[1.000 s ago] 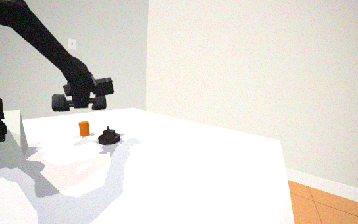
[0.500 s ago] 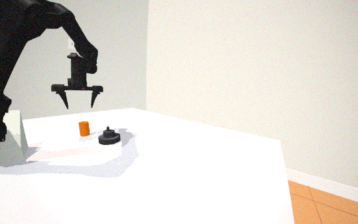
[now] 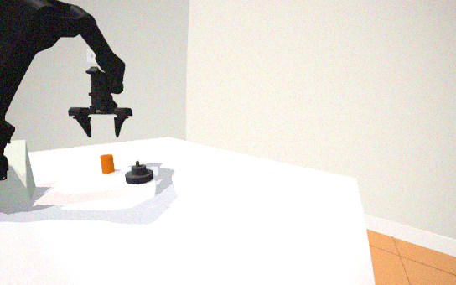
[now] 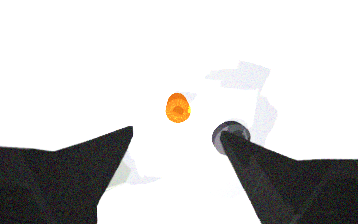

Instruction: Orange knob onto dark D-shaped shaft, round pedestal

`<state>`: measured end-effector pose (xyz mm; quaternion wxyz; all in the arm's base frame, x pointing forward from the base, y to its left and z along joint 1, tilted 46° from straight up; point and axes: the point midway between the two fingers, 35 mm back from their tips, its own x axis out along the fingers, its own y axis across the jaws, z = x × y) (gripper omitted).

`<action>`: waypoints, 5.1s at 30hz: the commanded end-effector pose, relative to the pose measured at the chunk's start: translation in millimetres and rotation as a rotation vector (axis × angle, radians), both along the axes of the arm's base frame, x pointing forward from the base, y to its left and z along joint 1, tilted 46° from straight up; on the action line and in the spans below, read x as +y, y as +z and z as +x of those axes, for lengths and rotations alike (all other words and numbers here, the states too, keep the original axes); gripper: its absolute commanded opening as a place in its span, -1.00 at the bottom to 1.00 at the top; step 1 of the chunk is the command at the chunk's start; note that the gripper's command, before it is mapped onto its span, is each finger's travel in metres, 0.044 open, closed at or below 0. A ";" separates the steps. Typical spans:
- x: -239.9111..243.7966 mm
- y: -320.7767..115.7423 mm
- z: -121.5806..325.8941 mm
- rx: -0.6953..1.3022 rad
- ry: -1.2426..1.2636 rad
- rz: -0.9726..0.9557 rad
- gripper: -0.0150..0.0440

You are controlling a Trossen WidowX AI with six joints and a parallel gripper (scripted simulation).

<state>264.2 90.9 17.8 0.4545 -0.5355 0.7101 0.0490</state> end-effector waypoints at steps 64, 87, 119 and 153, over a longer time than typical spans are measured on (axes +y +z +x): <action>-72.9 -70.7 2.7 -0.629 -0.600 -0.011 1.00; -84.1 -80.1 1.3 -0.628 -0.598 -0.014 0.13; 10.5 2.8 3.6 -0.624 -0.609 -0.009 -0.49; -41.1 43.3 42.2 -0.619 -0.599 0.011 -0.49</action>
